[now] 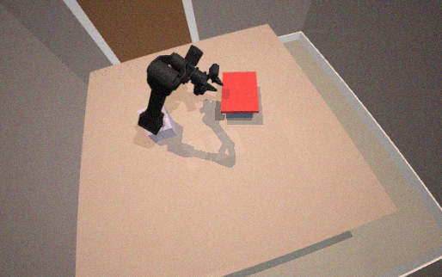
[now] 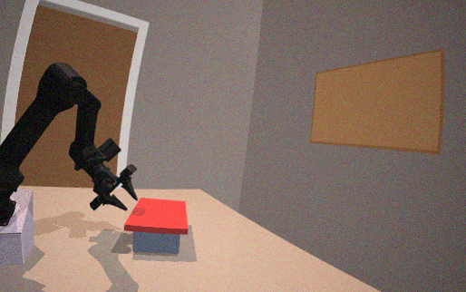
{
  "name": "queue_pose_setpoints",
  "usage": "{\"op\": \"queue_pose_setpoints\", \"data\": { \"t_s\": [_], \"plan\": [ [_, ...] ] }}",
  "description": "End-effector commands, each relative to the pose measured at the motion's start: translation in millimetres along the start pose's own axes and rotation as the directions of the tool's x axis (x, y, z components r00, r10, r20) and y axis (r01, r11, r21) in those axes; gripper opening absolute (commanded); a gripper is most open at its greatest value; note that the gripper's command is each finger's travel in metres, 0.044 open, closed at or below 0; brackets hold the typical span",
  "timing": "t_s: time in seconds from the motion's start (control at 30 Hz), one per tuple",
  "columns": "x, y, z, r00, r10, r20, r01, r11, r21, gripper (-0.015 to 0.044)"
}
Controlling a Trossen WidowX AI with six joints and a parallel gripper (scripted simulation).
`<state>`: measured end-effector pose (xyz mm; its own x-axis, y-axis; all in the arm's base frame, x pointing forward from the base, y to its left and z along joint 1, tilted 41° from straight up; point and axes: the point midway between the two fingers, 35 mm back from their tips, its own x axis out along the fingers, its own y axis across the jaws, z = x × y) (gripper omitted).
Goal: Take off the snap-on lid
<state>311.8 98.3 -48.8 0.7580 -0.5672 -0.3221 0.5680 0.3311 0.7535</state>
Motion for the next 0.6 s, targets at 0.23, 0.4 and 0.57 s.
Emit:
{"op": "queue_pose_setpoints", "data": {
  "t_s": [0.23, 0.4, 0.57],
  "plan": [
    [17, -4, 4, 1.0, 0.0, 0.004, 0.0, 1.0, -0.021, 0.0235],
    [25, -3, 7, 1.0, 0.008, 0.008, -0.008, 1.0, -0.023, 0.0235],
    [28, -2, 9, 1.0, 0.013, 0.011, -0.013, 1.0, -0.024, 0.0235]
  ]
}}
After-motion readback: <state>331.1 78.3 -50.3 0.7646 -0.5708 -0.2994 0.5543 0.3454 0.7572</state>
